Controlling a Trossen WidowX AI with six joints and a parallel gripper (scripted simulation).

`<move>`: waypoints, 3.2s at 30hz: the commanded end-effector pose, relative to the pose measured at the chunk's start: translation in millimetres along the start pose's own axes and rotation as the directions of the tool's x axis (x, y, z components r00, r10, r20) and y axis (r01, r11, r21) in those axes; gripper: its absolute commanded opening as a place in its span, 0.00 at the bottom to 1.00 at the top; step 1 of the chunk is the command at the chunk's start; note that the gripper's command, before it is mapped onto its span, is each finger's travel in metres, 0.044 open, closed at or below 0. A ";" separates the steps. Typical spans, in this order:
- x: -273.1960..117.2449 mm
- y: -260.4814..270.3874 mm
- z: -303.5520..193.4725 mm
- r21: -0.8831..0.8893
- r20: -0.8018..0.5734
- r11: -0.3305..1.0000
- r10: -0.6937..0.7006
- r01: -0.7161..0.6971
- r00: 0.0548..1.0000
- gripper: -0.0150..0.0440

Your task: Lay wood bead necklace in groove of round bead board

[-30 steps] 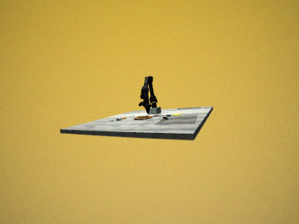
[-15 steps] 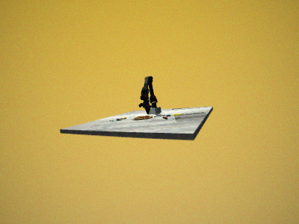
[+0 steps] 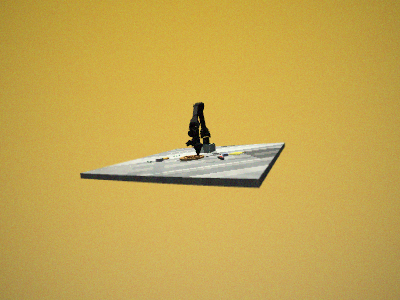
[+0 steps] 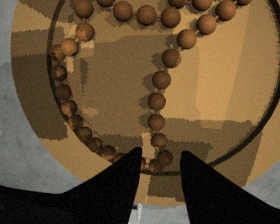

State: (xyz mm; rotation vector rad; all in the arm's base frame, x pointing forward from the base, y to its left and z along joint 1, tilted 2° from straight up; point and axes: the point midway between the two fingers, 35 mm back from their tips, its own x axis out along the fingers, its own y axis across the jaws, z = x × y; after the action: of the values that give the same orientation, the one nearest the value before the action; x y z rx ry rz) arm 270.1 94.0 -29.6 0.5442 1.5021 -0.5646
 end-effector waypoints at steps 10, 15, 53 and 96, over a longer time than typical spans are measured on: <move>0.0 0.0 0.0 0.000 0.000 1.000 0.000 0.000 1.000 0.25; 0.0 0.0 0.0 0.000 0.000 1.000 0.000 0.000 1.000 0.25; -5.8 -2.0 -0.6 -0.005 0.000 1.000 -0.005 0.005 1.000 0.25; -2.1 -8.7 -10.7 -0.008 -0.001 1.000 -0.004 0.004 1.000 1.00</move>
State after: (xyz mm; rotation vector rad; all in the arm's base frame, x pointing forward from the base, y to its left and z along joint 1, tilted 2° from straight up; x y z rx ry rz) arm 255.8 94.3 -27.4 0.5342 1.5079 -0.5615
